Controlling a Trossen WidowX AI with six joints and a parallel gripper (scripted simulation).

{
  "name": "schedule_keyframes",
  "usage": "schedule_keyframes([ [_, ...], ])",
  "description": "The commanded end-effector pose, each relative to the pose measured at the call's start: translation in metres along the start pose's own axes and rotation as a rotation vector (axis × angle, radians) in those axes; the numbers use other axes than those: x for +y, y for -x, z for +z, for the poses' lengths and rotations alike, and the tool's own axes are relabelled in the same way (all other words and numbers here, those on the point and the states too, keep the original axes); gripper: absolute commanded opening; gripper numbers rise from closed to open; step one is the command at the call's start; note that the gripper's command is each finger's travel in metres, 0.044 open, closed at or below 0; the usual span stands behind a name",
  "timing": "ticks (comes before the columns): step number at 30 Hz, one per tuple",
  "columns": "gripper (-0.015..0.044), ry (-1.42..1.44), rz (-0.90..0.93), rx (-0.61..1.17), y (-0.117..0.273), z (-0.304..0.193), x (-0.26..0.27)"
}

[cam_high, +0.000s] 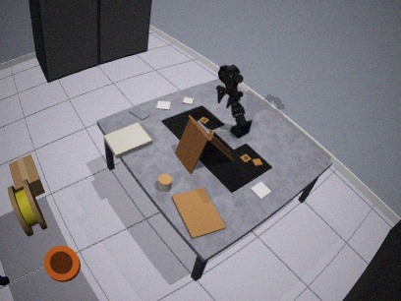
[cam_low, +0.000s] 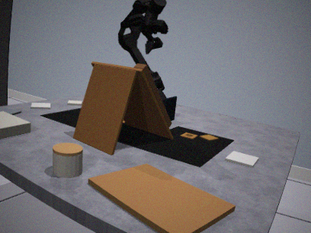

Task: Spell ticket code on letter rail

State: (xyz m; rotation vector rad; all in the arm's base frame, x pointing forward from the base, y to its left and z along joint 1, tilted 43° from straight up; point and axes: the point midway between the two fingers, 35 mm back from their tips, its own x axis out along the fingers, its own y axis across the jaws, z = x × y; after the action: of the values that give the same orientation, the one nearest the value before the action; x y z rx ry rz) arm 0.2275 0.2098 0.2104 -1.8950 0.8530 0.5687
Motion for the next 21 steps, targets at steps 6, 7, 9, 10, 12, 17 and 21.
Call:
schedule_keyframes([
  [6,0.034,0.604,0.24,-0.002,-0.081,0.078,0.065],
  [7,0.034,0.688,0.276,-0.011,-0.092,0.086,0.077],
  [9,0.034,0.857,0.352,-0.037,-0.115,0.1,0.103],
  [10,0.034,0.936,0.389,-0.053,-0.126,0.105,0.116],
  [12,0.034,1.082,0.458,-0.088,-0.145,0.113,0.142],
  [17,0.034,1.403,0.621,-0.205,-0.186,0.121,0.208],
  [21,0.034,1.588,0.722,-0.303,-0.204,0.121,0.255],
])
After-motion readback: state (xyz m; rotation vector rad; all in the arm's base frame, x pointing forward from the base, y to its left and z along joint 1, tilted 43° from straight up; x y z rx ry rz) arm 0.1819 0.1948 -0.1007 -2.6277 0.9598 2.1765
